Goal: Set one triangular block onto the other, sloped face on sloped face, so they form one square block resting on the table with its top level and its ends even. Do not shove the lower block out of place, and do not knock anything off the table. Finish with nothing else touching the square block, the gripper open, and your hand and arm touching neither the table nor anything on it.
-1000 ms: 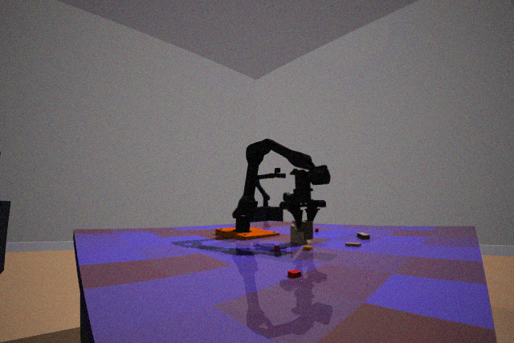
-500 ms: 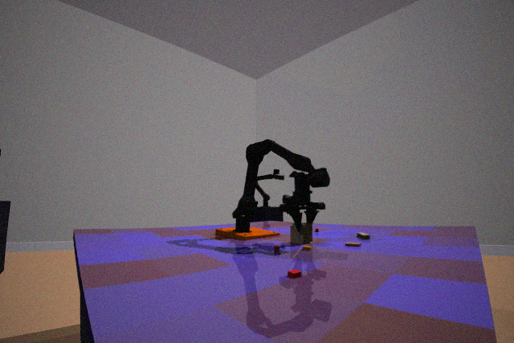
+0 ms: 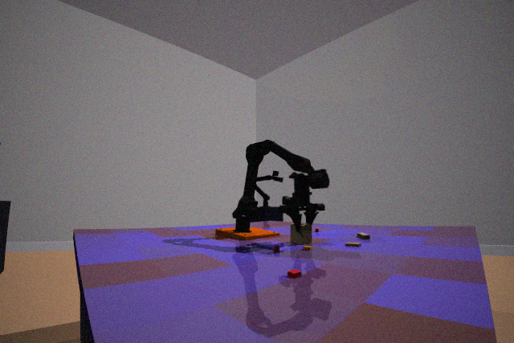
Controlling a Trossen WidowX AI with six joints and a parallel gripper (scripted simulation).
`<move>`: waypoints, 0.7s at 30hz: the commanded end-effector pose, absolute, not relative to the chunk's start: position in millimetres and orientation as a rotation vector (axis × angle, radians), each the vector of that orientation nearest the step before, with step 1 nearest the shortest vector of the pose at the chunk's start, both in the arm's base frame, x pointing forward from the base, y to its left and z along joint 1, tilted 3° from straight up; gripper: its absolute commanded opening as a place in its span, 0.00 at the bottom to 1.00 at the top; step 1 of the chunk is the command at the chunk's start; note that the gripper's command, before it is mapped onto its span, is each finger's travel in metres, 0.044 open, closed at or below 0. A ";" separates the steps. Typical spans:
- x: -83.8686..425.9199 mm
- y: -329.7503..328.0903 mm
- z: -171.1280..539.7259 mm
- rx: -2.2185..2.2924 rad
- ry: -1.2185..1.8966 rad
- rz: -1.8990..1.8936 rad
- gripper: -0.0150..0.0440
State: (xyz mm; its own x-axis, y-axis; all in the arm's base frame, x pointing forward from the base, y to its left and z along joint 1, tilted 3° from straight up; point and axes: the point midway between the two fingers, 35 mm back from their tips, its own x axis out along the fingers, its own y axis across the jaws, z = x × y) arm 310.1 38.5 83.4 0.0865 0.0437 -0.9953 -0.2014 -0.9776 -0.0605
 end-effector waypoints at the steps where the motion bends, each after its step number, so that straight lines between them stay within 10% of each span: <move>1: 310.2 39.4 83.8 -2.172 0.157 1.995 0.25; 21: 309.7 38.8 81.8 -2.174 0.160 2.000 0.25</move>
